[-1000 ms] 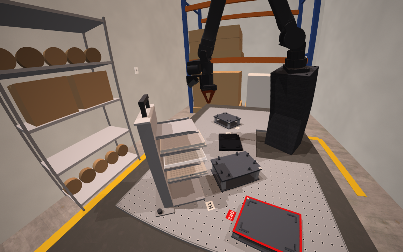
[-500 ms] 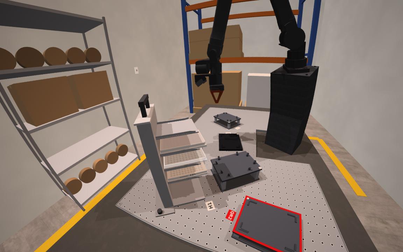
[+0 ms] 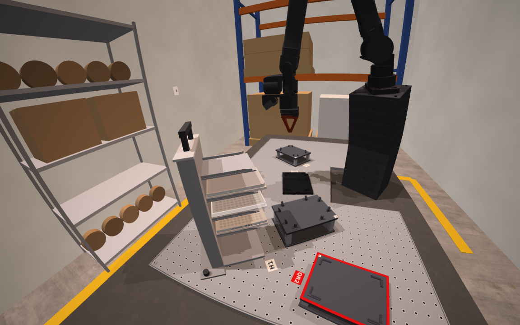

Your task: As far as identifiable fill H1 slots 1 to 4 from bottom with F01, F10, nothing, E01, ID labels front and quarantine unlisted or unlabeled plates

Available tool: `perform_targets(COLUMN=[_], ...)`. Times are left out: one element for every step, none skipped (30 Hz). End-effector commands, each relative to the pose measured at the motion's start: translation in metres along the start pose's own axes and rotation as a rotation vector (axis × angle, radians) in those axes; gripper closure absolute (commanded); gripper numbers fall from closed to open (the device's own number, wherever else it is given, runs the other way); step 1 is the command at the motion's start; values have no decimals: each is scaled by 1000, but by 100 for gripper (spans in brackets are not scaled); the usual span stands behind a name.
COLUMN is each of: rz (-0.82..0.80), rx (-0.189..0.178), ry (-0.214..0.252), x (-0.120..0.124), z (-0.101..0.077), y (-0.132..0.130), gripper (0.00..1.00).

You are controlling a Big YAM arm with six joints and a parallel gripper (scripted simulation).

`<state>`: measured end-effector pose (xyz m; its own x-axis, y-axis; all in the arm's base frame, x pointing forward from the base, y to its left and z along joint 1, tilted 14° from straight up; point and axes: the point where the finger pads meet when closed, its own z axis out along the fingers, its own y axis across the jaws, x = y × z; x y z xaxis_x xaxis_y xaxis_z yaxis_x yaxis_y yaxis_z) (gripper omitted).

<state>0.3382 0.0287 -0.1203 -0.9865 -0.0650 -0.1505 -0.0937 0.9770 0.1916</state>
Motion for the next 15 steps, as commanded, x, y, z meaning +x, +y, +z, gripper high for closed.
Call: perform_targets(rz=[100,114,116,119,119,119,114,116,118,119,119,111,94,94,93], rx=[8,8,7,6,6,6,7,6,5,5,4,4,2,3,4], ry=[-36,-36,-28,-12,-12,-12,-35,-26,-14,-12,-12,-12,-7,-7,-11], x=[1,4,7,11,11,11,-2,4,13,15,15,16,16,16,11], z=[-8,-8,-10,-13,-13,-13,-18,-19,-21,-23,-25,-28,-26,-26,-25], y=[-6,-7,-6,-6,-6,-6,-7,-7,-6,-6,-6,-6,5,8,11], gripper=[100,100,100,100,100,100,100,100,100,100,100,100,100,100,100])
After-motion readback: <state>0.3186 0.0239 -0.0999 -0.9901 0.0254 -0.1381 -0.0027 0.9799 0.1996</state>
